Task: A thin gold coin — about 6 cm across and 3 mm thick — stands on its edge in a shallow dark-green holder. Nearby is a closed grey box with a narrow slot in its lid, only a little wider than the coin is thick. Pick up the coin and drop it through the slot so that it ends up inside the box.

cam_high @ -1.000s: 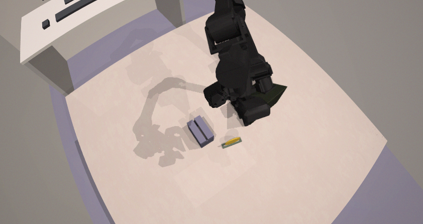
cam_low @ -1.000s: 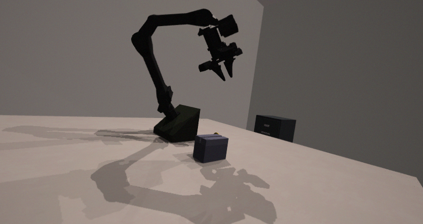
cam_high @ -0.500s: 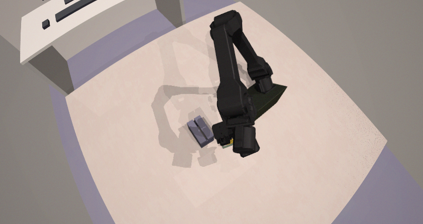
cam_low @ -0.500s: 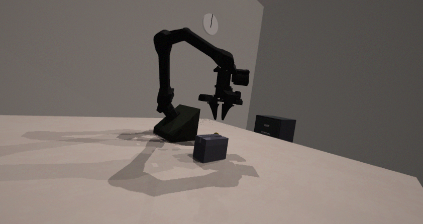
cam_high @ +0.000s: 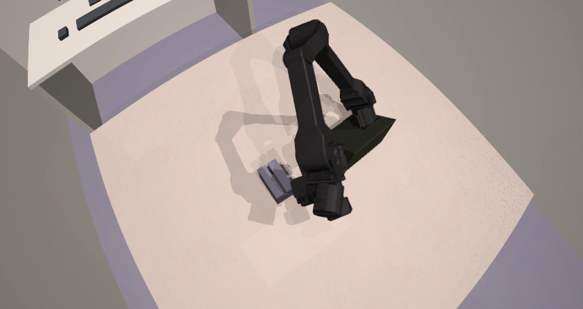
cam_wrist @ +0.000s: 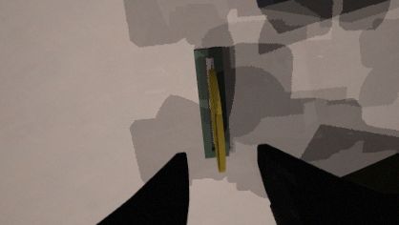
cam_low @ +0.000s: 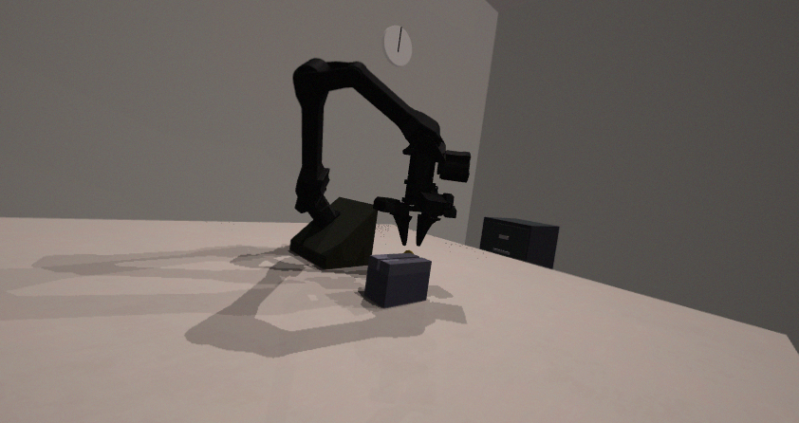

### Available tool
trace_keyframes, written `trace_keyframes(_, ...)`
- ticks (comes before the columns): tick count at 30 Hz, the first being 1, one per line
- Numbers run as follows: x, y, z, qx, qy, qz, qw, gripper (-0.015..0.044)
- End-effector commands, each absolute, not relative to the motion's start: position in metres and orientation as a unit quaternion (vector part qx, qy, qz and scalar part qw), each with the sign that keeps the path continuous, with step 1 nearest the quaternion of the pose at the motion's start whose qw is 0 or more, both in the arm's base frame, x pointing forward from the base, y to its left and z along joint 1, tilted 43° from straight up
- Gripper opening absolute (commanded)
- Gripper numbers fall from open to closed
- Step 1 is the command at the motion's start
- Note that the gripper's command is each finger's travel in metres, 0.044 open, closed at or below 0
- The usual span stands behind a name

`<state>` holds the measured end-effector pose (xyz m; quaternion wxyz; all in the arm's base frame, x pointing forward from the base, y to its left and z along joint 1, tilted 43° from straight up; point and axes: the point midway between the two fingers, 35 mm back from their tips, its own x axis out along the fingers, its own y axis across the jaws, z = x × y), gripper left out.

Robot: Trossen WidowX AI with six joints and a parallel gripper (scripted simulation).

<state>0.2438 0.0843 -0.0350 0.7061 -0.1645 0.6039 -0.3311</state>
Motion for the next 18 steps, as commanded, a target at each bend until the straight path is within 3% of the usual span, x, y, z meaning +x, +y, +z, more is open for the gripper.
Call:
trace_keyframes(1, 0.244, 0.08, -0.04, -0.168, 0.604, -0.331, 0.705, 0.0161)
trace_keyframes(18, 0.247, 0.062, -0.06, -0.17, 0.605, -0.328, 0.705, 0.0161)
